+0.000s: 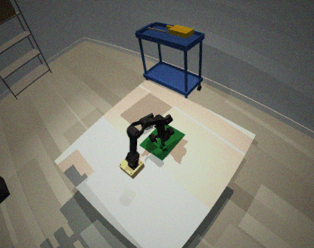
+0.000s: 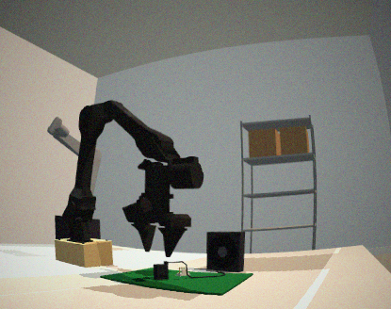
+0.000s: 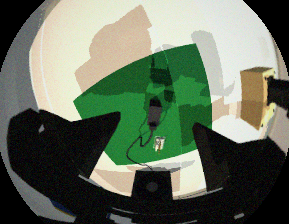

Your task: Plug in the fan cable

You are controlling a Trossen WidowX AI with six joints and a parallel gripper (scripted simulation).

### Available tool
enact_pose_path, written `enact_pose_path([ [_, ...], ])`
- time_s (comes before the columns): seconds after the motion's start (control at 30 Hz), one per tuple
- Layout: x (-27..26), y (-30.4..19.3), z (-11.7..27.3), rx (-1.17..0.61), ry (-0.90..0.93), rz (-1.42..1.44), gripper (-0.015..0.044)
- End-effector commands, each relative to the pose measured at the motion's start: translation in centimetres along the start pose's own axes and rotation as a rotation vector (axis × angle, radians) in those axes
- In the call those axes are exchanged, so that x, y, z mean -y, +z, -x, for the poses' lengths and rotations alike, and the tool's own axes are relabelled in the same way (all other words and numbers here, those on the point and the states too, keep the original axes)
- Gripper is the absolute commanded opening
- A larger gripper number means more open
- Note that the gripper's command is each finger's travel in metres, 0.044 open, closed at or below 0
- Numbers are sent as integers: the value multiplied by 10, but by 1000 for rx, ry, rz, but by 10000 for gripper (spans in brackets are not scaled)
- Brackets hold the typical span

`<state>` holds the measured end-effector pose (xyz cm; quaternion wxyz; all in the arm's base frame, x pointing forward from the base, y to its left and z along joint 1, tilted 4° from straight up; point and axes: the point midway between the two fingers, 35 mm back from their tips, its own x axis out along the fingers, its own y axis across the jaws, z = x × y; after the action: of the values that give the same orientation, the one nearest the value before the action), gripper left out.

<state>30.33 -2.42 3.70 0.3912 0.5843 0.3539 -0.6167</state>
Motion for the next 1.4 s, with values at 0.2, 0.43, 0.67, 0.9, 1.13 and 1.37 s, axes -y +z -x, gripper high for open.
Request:
enact_pose_path([
  [0.2, -2, 0, -13, -1, 17, 3, 440],
  [0.43, -2, 0, -24, -1, 17, 3, 440],
  [0.67, -3, 0, -36, -1, 17, 3, 440],
  [0.9, -2, 0, -47, -1, 17, 3, 440],
  [1.13, -2, 1, -57, -1, 17, 3, 440],
  [1.37, -3, -1, -55, -8, 19, -1, 387],
])
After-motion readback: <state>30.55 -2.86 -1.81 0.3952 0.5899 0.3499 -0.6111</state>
